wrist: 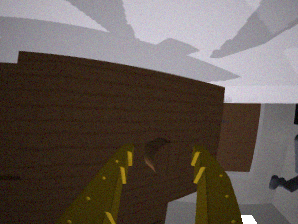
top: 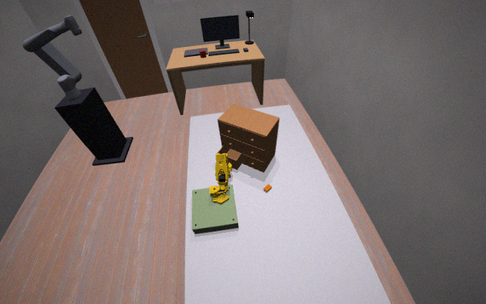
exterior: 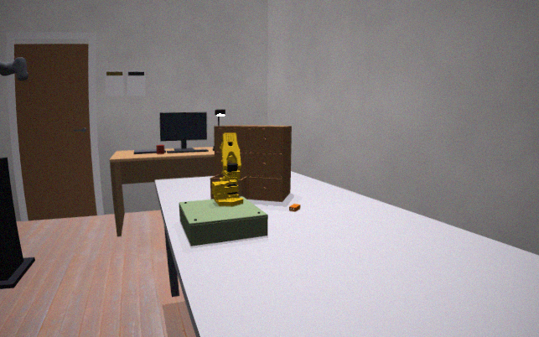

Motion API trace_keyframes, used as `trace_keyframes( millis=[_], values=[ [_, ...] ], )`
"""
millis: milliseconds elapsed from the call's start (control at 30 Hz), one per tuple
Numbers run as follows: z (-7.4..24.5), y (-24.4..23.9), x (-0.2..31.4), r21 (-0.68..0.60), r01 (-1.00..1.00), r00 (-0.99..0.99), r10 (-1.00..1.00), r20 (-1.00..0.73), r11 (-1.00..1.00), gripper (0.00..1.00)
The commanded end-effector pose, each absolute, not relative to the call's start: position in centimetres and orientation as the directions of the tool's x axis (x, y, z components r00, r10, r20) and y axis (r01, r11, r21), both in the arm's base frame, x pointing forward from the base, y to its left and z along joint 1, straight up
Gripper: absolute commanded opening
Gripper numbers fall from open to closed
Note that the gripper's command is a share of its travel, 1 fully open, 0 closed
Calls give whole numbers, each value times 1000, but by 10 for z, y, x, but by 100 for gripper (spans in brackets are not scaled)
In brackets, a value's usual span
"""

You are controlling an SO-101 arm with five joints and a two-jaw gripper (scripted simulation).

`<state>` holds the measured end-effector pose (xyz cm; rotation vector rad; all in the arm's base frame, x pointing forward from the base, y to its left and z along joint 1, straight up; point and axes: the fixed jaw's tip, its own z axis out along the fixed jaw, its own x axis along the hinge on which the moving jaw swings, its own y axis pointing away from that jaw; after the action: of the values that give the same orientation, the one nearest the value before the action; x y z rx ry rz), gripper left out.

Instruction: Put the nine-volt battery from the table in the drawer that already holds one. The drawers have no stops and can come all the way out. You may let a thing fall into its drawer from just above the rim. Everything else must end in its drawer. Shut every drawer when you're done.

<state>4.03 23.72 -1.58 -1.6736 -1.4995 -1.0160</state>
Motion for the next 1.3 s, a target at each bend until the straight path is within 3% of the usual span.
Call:
trace_keyframes(
  millis=[0, 1033, 1267],
  values=[
    [-14, 239, 45, 15, 990, 55, 467, 883, -143, 21],
    [-14, 239, 45, 15, 990, 55, 467, 883, -143, 0],
    [-14, 239, 45, 15, 990, 55, 467, 883, -143, 0]
  ],
)
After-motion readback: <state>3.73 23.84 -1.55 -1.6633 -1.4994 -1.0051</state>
